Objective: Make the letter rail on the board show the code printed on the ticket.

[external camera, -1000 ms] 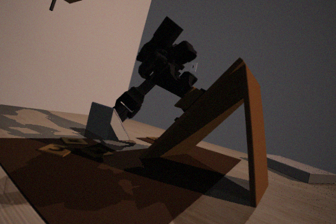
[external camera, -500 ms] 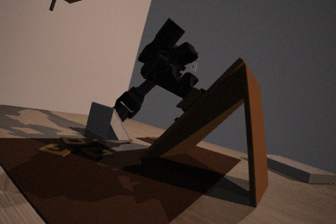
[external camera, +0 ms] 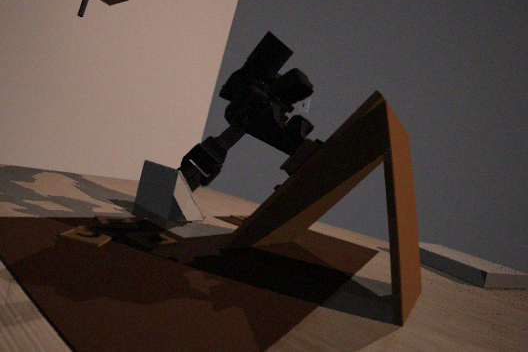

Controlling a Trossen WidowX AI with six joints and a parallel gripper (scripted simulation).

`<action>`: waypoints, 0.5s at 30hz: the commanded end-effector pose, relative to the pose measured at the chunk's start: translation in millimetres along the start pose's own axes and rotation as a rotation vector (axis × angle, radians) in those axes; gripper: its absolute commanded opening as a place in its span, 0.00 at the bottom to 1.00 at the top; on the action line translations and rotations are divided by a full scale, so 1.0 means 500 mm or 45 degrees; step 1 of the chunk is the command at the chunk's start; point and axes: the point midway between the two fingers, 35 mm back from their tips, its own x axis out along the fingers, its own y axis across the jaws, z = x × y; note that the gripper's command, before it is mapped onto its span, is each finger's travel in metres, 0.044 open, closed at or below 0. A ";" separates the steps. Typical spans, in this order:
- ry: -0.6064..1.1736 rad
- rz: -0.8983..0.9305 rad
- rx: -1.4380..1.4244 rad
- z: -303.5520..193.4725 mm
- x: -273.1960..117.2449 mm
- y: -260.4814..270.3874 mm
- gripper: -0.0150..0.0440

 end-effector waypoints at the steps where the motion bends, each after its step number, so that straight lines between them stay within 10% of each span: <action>1: 0.004 -0.004 0.011 -0.004 0.001 0.003 0.25; 15: 0.004 -0.003 0.012 -0.004 0.001 0.017 0.25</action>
